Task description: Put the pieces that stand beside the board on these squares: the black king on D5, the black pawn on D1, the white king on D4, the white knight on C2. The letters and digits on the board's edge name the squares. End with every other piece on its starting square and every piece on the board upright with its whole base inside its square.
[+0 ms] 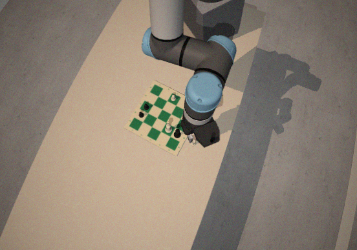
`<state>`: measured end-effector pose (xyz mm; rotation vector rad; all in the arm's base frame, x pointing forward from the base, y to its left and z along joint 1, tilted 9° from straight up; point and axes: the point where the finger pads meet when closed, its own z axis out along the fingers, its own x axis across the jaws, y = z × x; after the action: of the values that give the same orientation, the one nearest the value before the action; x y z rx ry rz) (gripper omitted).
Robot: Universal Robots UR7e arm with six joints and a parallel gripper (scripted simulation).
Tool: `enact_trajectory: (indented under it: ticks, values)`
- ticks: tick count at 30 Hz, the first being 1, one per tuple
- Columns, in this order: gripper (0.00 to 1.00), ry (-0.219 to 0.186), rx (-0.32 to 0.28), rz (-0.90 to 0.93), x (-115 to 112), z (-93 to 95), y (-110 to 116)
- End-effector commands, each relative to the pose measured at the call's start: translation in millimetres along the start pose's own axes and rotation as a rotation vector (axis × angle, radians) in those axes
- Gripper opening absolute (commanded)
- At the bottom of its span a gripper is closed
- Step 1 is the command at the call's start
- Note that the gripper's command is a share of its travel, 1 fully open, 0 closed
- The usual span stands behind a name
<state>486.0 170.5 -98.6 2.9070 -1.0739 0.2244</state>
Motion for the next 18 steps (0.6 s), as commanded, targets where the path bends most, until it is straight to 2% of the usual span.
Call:
enact_trajectory:
  ticks: [1, 18]
  values:
    - [0.73, 0.003, 0.003, 0.002, 2.8, 6.9, -1.2]
    - [0.73, 0.003, 0.003, 0.002, 2.5, 30.0, -1.7]
